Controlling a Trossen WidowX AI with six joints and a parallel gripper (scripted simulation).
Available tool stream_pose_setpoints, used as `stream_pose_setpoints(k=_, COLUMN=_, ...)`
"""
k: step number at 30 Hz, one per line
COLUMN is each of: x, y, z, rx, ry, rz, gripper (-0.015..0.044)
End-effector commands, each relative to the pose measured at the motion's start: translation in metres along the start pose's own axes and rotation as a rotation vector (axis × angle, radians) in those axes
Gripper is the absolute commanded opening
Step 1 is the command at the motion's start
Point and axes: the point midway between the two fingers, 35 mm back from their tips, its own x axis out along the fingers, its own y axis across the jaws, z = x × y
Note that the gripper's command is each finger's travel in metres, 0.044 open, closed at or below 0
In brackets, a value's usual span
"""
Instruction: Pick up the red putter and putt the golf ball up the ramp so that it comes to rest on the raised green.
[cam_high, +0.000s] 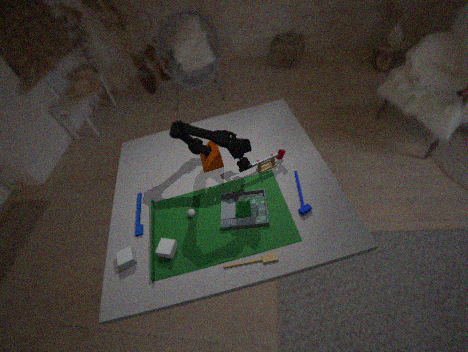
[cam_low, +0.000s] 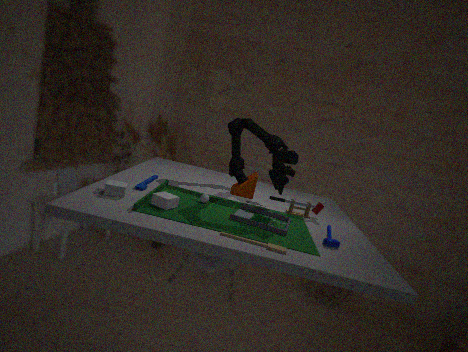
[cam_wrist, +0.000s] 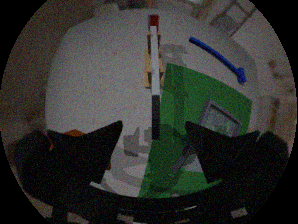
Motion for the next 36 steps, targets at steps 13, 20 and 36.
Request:
stream_pose_setpoints(k=13, x=0.027, y=-0.004, z=-0.005, rx=-0.016, ry=0.011, rz=-0.006, gripper=0.044)
stream_pose_setpoints(k=20, x=0.046, y=-0.004, z=-0.011, rx=-0.016, ry=0.012, rz=-0.006, gripper=0.044)
stream_pose_setpoints(k=36, x=0.063, y=-0.004, z=-0.016, rx=-0.015, ry=0.012, rz=-0.006, gripper=0.044)
